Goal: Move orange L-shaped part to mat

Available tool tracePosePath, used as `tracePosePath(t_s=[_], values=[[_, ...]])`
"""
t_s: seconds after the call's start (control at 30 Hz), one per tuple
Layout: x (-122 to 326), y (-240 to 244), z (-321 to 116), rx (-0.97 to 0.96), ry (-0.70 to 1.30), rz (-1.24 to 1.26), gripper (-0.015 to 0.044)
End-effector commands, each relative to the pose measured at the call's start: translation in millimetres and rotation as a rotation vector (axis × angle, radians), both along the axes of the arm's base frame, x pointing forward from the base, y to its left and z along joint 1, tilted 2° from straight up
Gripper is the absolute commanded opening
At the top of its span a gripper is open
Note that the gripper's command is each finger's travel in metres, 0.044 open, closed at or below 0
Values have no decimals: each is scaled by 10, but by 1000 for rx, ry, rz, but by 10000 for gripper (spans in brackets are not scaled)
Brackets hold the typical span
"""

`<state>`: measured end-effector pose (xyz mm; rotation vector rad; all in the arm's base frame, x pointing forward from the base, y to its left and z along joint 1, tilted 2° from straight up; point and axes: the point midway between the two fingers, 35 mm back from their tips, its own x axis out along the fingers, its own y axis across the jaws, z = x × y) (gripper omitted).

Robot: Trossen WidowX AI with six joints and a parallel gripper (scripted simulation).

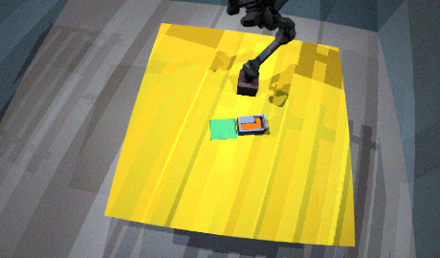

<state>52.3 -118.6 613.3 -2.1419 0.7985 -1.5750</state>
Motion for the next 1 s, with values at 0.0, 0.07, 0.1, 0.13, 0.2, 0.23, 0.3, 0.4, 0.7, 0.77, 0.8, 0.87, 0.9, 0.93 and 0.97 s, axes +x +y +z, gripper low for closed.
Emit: tracePosePath(t_s=[0.0, 0.07, 0.1, 0.13, 0.2, 0.23, 0.3, 0.4, 0.7, 0.77, 0.8, 0.87, 0.9, 0.93, 0.97], values=[[39, -28, -20, 14, 0, 20, 374], [242, -160, -126, 87, 1, 121, 321], [389, -242, -211, 141, 3, 188, 295], [572, -327, -320, 209, 3, 270, 269], [956, -451, -573, 357, 6, 432, 216], [1110, -481, -681, 419, 6, 493, 190], [1461, -496, -942, 567, 2, 629, 180], [1995, -403, -1413, 813, 21, 804, 180], [2972, 513, -3109, 1733, 55, 949, 180], [3009, 779, -3471, 1924, 61, 876, 180], [3003, 915, -3648, 2014, 63, 825, 180], [2945, 1186, -3990, 2179, 65, 692, 180], [2892, 1318, -4154, 2252, 64, 612, 180], [2825, 1447, -4312, 2317, 61, 522, 180], [2743, 1570, -4462, 2371, 56, 424, 180]])
